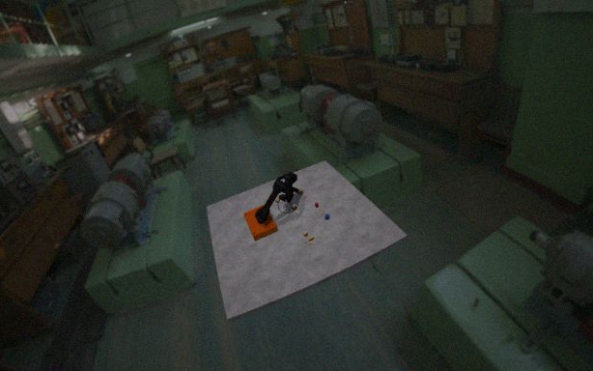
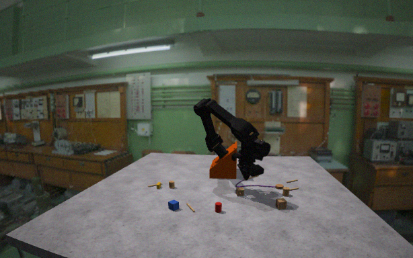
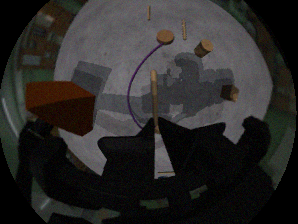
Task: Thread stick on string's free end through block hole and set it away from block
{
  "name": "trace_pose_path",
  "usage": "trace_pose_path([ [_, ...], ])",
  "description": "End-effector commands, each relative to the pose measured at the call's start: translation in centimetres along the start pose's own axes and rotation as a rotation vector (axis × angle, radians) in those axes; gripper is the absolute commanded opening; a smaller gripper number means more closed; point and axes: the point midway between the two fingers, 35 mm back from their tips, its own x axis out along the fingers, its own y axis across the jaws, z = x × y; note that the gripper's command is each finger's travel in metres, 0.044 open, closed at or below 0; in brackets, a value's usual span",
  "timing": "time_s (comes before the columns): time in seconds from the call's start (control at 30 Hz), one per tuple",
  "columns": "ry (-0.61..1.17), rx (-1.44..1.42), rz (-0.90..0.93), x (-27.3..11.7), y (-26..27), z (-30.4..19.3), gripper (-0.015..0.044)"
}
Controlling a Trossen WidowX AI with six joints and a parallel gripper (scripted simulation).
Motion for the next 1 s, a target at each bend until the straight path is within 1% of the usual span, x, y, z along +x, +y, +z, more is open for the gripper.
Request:
trace_pose_path([
  [0.0,-0.004,-0.107,0.008,-0.1,-0.3,0.7,0.0000],
  [0.97,-0.031,-0.837,0.065,0.5,-1.3,4.3,0.0000],
])
